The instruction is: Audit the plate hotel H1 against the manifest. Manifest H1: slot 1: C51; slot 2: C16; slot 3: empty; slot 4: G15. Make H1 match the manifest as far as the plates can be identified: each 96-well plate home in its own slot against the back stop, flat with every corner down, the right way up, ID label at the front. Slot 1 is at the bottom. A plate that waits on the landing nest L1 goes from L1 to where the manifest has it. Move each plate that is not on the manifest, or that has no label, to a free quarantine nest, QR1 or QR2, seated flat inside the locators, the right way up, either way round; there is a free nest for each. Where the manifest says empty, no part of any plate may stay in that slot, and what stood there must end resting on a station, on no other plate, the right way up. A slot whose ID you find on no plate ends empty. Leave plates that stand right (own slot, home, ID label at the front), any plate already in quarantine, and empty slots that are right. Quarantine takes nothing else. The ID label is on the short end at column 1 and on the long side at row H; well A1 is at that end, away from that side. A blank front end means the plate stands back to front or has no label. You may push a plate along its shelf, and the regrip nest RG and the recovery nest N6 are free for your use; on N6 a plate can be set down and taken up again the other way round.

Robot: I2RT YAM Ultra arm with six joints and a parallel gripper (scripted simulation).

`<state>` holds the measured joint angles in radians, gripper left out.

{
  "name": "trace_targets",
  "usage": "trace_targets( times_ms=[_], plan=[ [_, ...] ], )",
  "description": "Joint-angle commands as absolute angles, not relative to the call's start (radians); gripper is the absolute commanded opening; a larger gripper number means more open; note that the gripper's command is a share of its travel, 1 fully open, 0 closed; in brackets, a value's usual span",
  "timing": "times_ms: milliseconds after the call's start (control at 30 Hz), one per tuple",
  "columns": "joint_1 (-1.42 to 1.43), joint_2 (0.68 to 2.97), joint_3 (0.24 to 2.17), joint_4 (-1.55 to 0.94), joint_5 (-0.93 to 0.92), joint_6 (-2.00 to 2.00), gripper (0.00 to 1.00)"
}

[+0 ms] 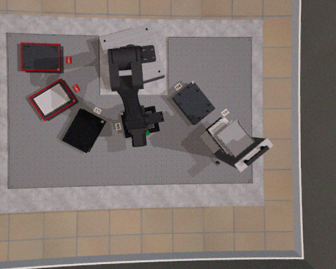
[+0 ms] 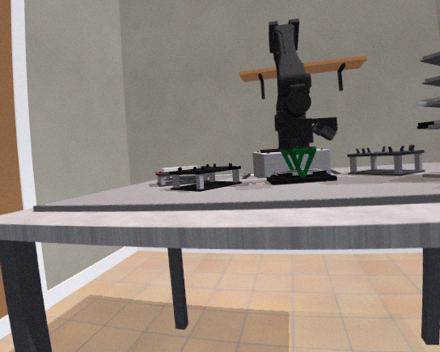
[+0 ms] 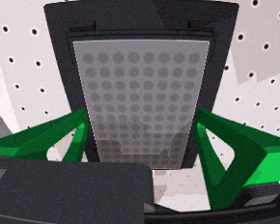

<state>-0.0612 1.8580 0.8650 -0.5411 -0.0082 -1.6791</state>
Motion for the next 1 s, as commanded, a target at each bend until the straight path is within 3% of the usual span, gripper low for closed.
trace_targets(
  times_ms=[0, 967],
  plan=[
    [-0.060, 1.853, 0.868, -0.535, -0.009, -1.679, 0.86],
    [-0.060, 1.829, 0.877, -0.568, -0.009, -1.680, 0.86]
  ],
)
